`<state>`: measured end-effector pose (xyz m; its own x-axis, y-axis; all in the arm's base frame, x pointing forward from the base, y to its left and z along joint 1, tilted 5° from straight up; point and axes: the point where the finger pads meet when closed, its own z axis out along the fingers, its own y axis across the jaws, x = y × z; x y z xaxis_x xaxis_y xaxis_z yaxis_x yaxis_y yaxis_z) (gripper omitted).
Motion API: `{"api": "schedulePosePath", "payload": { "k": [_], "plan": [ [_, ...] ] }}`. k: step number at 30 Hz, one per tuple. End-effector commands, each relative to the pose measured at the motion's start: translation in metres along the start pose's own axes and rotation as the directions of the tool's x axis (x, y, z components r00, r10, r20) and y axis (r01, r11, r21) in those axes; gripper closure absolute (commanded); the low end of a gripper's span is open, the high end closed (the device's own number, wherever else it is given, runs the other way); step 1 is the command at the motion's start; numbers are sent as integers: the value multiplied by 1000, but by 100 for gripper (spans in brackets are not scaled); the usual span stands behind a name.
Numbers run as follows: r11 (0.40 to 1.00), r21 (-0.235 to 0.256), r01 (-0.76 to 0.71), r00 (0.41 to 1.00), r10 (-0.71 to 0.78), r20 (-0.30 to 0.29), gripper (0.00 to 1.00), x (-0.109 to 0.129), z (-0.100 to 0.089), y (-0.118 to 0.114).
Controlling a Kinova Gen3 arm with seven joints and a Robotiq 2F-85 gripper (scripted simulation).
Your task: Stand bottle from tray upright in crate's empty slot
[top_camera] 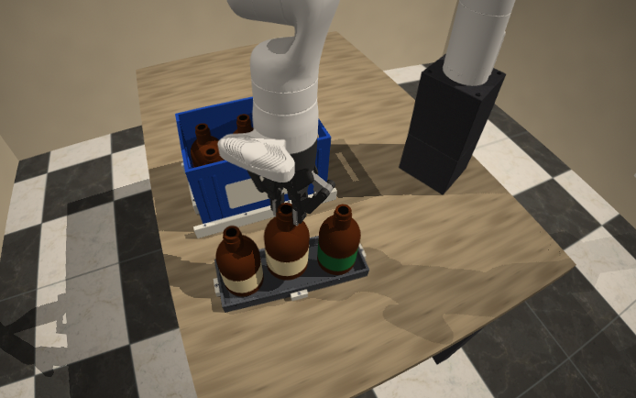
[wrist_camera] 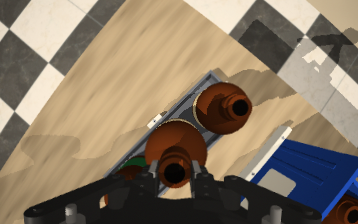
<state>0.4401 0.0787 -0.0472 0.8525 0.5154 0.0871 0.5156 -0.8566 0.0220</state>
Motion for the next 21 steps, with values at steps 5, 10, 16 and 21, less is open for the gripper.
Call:
{"api": "schedulePosePath", "payload": {
  "k": [5, 10, 16, 21],
  "plan": [
    [1000, 1, 7, 1000, -7, 6, 100, -4, -2, 0],
    [1000, 1, 7, 1000, -7, 6, 100, -4, -4, 0],
    [1000, 1, 7, 1000, -7, 6, 100, -5, -8, 0],
    [1000, 1, 7, 1000, -7, 6, 100, -6, -13, 0]
  ]
}}
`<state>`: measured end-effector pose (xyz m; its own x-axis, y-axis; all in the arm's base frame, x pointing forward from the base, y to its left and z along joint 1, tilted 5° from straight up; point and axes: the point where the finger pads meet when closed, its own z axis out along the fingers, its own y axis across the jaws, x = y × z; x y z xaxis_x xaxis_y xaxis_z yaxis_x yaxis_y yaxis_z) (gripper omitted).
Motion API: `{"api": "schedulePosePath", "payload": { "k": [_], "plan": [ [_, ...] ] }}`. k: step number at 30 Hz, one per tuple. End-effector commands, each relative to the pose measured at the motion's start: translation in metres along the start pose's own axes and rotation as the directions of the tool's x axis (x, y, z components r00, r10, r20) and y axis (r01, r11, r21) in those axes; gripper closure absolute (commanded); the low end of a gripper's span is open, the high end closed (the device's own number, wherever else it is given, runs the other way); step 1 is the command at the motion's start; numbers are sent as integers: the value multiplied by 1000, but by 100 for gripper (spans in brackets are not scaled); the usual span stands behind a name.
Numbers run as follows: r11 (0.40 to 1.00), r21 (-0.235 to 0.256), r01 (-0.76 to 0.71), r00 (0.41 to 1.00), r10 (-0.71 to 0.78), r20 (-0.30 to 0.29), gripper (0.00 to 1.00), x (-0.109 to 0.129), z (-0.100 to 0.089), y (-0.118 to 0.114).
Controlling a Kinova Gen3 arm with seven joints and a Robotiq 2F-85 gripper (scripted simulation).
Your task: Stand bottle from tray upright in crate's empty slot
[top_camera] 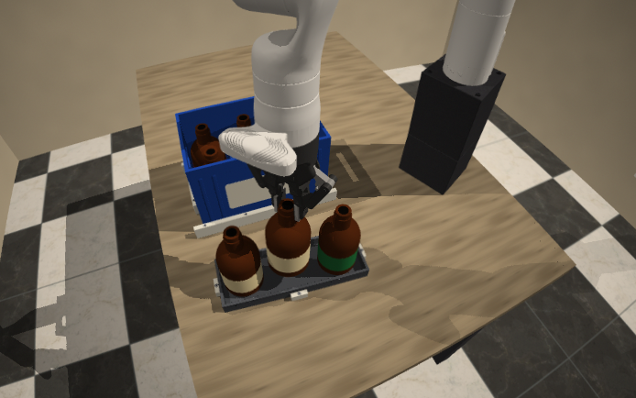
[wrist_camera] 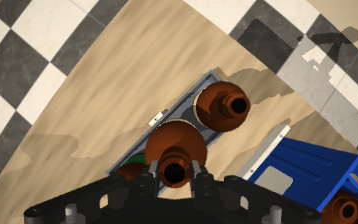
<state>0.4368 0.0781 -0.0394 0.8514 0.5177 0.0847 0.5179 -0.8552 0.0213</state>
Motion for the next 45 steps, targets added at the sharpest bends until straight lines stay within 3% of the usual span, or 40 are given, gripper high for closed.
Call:
{"api": "schedulePosePath", "payload": {
  "k": [1, 28, 45],
  "plan": [
    [1000, 0, 4, 1000, -4, 4, 100, -3, -5, 1],
    [1000, 0, 4, 1000, -4, 4, 100, -9, -31, 0],
    [1000, 0, 4, 1000, -4, 4, 100, -10, -36, 0]
  ]
}}
